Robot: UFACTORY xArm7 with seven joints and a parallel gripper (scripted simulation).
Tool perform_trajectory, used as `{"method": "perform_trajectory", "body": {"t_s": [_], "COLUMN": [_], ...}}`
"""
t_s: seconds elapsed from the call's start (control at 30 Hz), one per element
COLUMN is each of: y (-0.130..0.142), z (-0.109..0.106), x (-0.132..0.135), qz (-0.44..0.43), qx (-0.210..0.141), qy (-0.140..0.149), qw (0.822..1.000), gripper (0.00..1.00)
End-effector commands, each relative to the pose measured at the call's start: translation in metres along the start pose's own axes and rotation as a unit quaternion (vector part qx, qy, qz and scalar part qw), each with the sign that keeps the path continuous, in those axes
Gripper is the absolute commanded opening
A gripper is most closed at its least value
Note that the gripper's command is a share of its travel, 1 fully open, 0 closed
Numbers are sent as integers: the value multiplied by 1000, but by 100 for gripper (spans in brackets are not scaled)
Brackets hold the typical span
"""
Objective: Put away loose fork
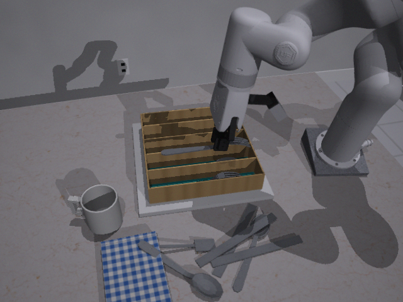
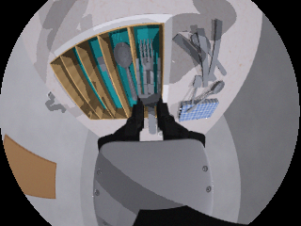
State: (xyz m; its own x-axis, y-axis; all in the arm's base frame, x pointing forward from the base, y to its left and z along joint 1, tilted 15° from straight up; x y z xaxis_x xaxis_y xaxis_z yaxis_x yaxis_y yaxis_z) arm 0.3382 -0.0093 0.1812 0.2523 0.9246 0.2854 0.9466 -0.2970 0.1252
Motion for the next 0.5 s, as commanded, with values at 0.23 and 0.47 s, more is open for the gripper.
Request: {"method": "perform_trajectory", "body": {"t_s": [0.23, 0.47], "y": [1, 1], "z": [-1, 3], "x": [0, 0], "qz": [-3, -3], "qx": [-3, -3], "qy": [4, 4], "qw": [1000, 1000], "gripper": [3, 3]}}
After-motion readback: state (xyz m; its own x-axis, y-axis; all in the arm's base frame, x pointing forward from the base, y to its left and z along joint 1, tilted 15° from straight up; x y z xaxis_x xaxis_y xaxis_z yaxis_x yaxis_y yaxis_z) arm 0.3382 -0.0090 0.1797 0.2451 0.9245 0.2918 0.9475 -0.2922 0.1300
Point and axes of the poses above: the point where the finger pads meet when closed, its own z axis out along the fingers, its own x axis across the jaws, y = z × x, the point moved 3 cm from there along -z, back along the fingers, and after that the axes turned 11 degrees about z, right-handed, at the moved point
